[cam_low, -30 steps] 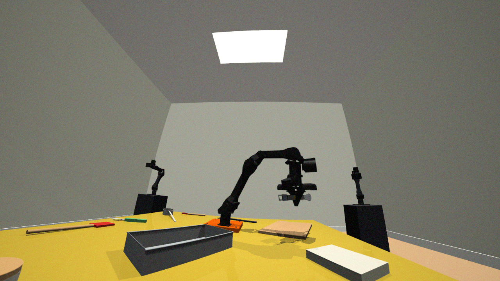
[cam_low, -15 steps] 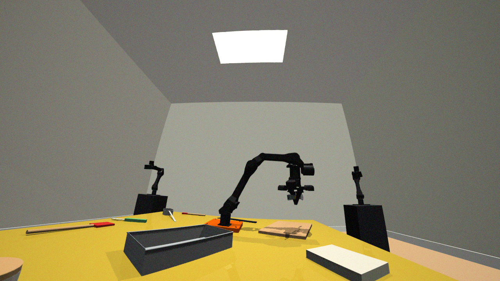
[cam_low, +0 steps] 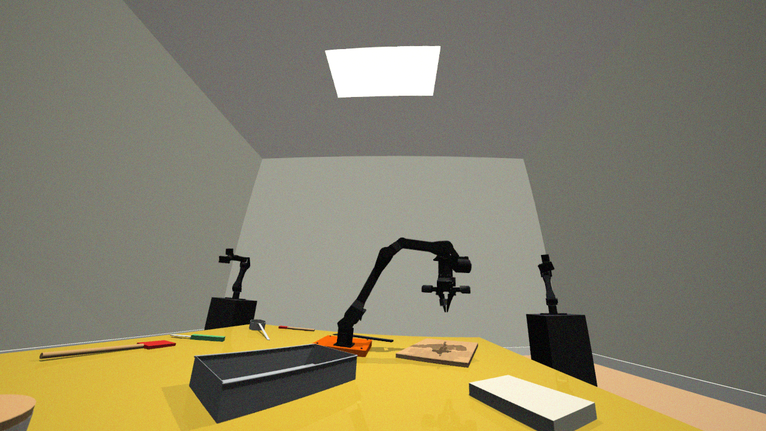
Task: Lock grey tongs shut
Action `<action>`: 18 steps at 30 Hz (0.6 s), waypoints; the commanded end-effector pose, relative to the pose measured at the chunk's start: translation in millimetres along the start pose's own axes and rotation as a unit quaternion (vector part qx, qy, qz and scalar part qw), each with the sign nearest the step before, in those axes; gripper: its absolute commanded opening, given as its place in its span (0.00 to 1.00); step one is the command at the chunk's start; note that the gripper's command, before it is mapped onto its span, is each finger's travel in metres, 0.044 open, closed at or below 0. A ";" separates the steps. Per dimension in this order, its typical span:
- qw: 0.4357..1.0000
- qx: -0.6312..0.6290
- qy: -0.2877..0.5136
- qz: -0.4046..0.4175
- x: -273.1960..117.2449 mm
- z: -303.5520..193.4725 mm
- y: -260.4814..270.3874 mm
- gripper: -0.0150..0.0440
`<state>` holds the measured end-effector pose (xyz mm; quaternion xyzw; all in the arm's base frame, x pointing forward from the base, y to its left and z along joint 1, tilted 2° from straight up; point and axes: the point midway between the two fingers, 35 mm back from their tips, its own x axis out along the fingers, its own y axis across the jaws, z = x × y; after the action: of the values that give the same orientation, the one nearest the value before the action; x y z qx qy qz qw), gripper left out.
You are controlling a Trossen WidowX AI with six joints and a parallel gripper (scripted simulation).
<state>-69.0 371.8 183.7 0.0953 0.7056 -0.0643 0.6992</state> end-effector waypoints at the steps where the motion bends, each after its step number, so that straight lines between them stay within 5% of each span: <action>1: 1.000 -0.029 0.002 0.009 -6.0 -20.7 -11.6 0.00; 11: 0.998 -0.058 0.005 0.007 -5.7 -40.0 -23.4 0.00; 18: 0.994 -0.066 0.078 -0.037 7.0 -38.3 -26.9 0.00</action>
<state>-115.4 355.7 176.6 0.0338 0.7412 -0.0328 0.6696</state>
